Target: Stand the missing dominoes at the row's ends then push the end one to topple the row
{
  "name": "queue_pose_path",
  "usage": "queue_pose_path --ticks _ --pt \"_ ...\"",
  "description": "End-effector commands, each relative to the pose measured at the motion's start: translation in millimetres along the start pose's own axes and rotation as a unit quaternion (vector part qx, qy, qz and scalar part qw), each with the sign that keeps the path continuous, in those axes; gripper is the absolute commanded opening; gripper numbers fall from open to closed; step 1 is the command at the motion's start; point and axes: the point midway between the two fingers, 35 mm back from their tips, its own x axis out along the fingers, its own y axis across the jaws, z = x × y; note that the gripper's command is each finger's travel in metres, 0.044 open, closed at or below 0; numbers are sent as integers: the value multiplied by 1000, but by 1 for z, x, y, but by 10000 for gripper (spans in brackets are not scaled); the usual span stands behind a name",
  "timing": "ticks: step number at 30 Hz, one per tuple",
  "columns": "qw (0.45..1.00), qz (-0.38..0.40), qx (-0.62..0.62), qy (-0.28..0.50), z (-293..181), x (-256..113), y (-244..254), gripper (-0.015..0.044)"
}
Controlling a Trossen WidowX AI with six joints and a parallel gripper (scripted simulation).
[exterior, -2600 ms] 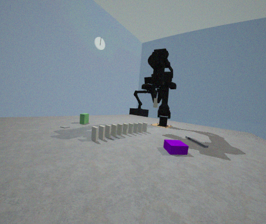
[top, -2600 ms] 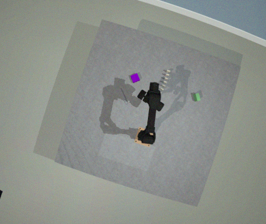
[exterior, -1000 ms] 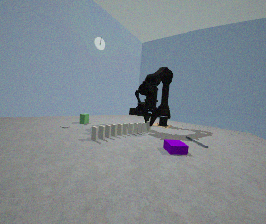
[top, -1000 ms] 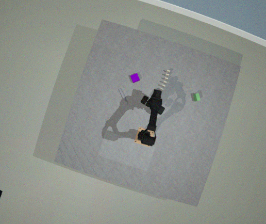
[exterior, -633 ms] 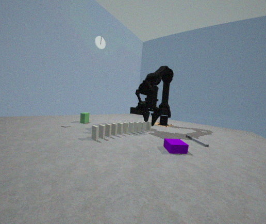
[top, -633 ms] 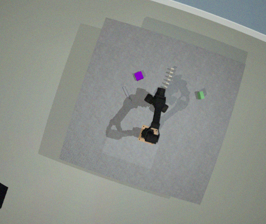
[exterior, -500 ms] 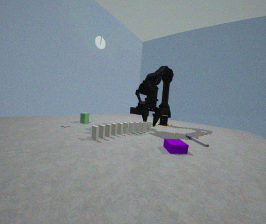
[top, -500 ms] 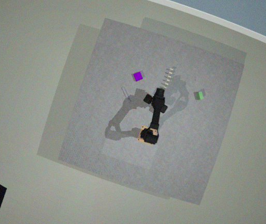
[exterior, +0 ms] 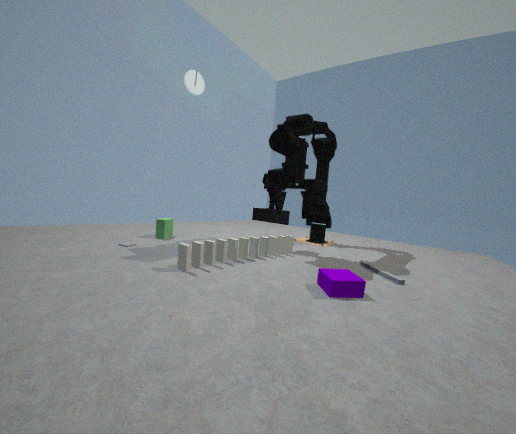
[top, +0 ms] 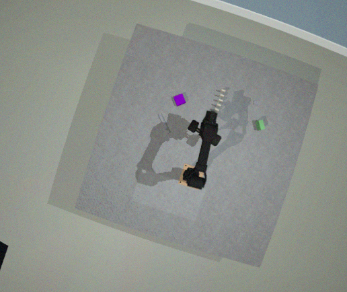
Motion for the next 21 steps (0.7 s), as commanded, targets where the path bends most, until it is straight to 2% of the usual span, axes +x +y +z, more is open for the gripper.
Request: queue_pose_path --ticks 1,7,9,14,17,21 --pt "1000 2 1 -6 -8 -55 -2 440" --pt "1000 2 1 -6 -9 -57 -3 440" --pt "1000 2 -31 -6 -10 -54 -2 387" --pt "964 1 -265 -6 -20 -35 -2 256" --pt "914 0 -405 -5 -26 -23 -2 177" --pt "816 -1 -578 -5 -36 -7 -2 73"
